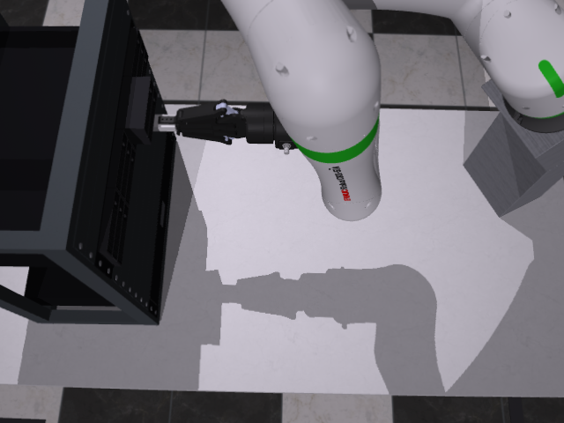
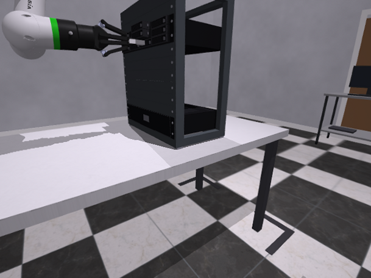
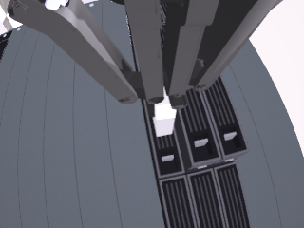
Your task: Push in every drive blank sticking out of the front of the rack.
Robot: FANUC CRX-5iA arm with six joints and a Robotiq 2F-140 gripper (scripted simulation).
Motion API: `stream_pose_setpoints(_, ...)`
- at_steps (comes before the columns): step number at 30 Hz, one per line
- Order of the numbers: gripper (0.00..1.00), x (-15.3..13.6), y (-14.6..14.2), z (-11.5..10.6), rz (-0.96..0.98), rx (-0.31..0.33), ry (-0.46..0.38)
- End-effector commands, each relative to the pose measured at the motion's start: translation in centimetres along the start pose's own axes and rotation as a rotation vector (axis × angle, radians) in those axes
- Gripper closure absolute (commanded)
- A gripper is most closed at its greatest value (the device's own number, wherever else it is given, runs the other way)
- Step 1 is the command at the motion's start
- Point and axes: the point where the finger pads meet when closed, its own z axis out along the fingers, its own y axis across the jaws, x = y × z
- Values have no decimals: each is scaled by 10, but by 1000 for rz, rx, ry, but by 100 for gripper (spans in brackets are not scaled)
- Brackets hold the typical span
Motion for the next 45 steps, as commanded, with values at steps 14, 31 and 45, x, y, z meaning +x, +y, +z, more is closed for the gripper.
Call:
stream_pose_setpoints(14,90,0,-1,2,0,1,0)
stream_pose_setpoints(31,90,0,-1,5,0,1,0)
stream_pose_setpoints(45,90,0,-1,7,0,1,0)
